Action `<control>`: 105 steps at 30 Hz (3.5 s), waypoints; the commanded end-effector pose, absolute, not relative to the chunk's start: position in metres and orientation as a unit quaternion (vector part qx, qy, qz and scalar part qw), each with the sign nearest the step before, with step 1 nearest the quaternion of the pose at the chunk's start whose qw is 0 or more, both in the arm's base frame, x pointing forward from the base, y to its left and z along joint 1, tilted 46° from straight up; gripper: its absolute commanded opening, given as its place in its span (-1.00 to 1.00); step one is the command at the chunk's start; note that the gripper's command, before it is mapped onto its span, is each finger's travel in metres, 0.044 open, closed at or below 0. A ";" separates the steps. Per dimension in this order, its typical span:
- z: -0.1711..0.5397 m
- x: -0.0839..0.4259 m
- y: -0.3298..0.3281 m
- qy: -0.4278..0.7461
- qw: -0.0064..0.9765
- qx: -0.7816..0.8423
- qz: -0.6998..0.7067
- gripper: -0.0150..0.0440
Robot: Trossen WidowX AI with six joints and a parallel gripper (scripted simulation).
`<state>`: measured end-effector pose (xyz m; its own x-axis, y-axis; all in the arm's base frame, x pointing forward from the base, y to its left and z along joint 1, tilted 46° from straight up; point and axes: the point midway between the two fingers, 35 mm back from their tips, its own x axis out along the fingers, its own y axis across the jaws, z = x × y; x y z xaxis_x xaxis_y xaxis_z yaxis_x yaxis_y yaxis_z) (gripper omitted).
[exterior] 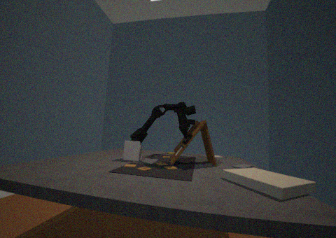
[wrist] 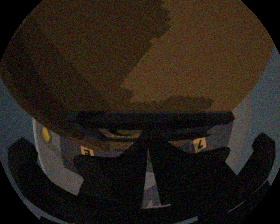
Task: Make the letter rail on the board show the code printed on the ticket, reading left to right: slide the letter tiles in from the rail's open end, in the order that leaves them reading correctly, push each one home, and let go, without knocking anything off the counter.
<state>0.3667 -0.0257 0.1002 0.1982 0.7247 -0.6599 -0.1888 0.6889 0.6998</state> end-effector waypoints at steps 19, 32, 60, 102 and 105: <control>0.104 0.364 -0.019 0.552 0.734 0.246 0.311 -0.49; 0.107 0.364 -0.016 0.552 0.734 0.247 0.311 -0.49; 0.116 0.340 -0.034 0.552 0.733 0.247 0.311 -0.49; 0.148 0.211 -0.126 0.040 0.858 -0.374 0.350 1.00; 0.148 0.211 -0.126 0.040 0.858 -0.374 0.350 1.00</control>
